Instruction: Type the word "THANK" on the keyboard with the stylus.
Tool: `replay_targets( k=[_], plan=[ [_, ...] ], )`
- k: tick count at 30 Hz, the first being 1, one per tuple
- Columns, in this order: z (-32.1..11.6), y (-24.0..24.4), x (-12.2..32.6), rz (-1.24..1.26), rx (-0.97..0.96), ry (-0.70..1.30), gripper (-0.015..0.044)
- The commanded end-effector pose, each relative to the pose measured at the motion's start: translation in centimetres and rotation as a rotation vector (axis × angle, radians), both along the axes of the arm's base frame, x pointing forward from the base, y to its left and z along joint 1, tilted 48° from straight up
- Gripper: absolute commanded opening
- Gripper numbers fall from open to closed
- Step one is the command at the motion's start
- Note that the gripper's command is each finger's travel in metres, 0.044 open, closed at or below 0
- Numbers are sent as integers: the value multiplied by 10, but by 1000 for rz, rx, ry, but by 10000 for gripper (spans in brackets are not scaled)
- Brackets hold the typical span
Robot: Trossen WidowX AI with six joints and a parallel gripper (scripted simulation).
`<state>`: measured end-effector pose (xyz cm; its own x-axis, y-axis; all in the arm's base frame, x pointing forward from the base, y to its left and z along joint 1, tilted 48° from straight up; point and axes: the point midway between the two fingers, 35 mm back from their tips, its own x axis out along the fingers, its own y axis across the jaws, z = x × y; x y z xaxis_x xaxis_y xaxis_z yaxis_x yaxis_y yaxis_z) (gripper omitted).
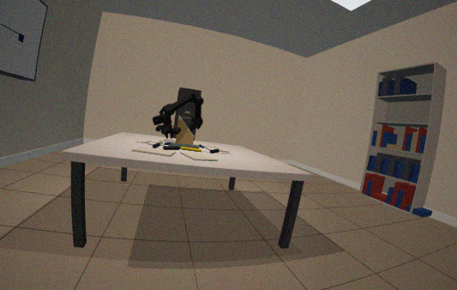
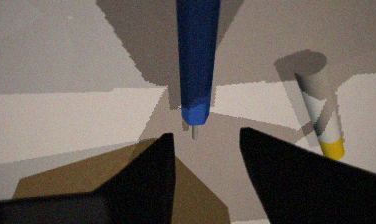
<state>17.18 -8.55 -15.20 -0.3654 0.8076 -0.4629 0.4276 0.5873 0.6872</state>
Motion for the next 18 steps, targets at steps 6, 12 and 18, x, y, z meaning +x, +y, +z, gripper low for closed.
replay_targets(
  k=[6, 12, 18],
  plan=[
    [-5, 6, 1, -8, 1, 3, 150],
    [-7, 9, 1, -8, 1, 3, 150],
    [-10, 13, 2, -8, 1, 3, 150]
  ],
)
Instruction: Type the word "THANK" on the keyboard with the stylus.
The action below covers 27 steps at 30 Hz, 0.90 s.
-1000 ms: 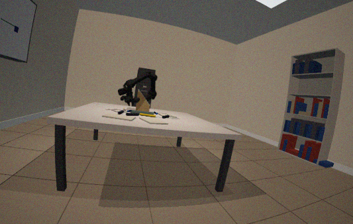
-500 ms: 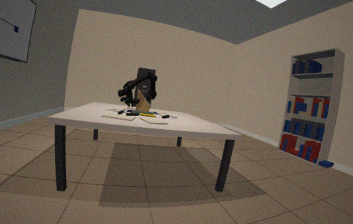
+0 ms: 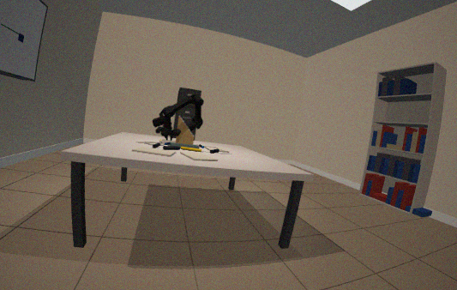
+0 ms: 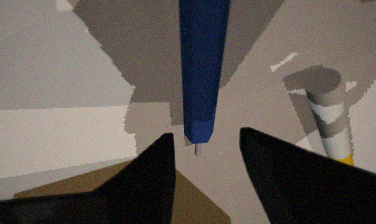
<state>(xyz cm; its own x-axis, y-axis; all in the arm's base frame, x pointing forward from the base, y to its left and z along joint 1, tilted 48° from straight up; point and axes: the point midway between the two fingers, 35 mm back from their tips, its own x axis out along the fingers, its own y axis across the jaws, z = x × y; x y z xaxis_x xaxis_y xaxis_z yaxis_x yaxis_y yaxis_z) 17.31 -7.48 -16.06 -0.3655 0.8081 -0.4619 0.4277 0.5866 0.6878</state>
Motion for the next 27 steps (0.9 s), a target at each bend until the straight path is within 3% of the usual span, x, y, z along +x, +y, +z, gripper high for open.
replay_targets(
  k=[1, 27],
  plan=[
    [-2, 3, 1, -8, 0, 2, 150],
    [-15, 18, 3, -8, 2, 2, 150]
  ],
)
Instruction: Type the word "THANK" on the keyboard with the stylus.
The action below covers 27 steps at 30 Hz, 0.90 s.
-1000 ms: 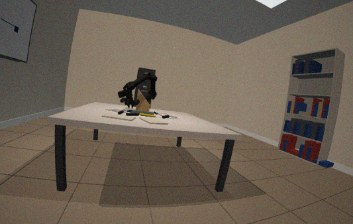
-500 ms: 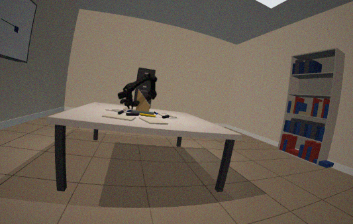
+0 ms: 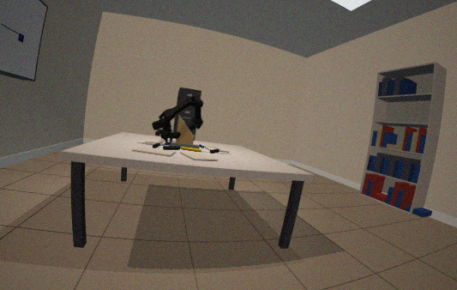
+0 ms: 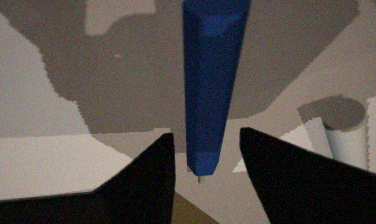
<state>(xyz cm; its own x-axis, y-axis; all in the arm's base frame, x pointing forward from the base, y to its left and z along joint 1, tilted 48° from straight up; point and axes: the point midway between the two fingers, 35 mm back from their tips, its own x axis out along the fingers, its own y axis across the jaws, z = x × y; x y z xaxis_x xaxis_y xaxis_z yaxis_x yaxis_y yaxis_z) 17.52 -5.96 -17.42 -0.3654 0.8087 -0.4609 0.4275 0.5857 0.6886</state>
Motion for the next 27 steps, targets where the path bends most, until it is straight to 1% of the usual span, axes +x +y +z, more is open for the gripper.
replay_targets(
  k=[1, 5, 10, 12, 21, 27],
  plan=[
    [-2, 3, 1, -8, 0, 2, 150],
    [-3, 4, 1, -8, 0, 2, 150],
    [-2, 2, 0, 0, 1, 0, 19],
    [-2, 2, 0, 0, 1, 0, 5],
    [0, 0, 0, 0, 0, 1, 0],
    [23, -26, -3, 0, -2, 2, 0]
  ],
)
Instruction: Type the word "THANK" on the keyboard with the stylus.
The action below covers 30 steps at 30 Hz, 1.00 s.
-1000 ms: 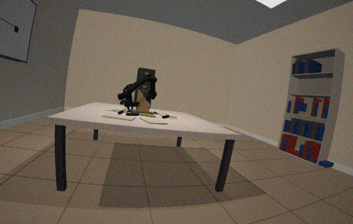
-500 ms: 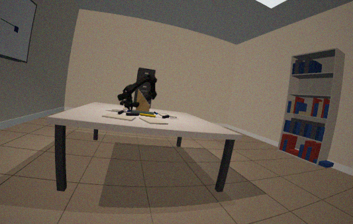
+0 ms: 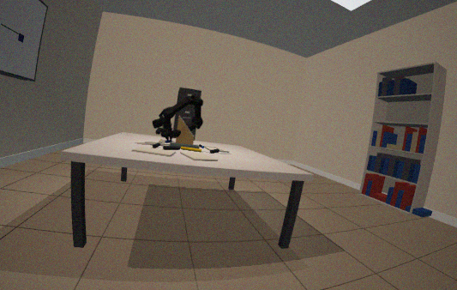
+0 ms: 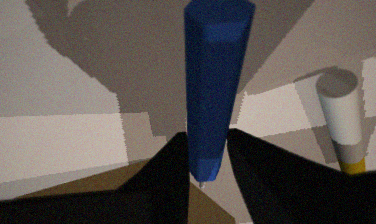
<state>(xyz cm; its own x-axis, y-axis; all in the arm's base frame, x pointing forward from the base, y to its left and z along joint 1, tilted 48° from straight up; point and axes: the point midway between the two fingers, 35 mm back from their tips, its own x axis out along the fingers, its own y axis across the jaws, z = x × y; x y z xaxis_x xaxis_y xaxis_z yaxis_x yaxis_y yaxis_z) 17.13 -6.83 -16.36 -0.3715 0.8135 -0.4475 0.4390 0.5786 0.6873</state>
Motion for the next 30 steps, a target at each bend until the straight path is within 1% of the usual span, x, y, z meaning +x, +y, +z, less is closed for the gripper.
replay_targets(
  k=[1, 10, 19, 30],
  plan=[
    [17, -22, 0, 1, -11, -13, 0],
    [19, -23, 0, -8, -30, -8, 0],
    [17, -25, 10, -33, -282, 13, 0],
    [21, -29, 27, -145, -578, 0, 0]
  ],
)
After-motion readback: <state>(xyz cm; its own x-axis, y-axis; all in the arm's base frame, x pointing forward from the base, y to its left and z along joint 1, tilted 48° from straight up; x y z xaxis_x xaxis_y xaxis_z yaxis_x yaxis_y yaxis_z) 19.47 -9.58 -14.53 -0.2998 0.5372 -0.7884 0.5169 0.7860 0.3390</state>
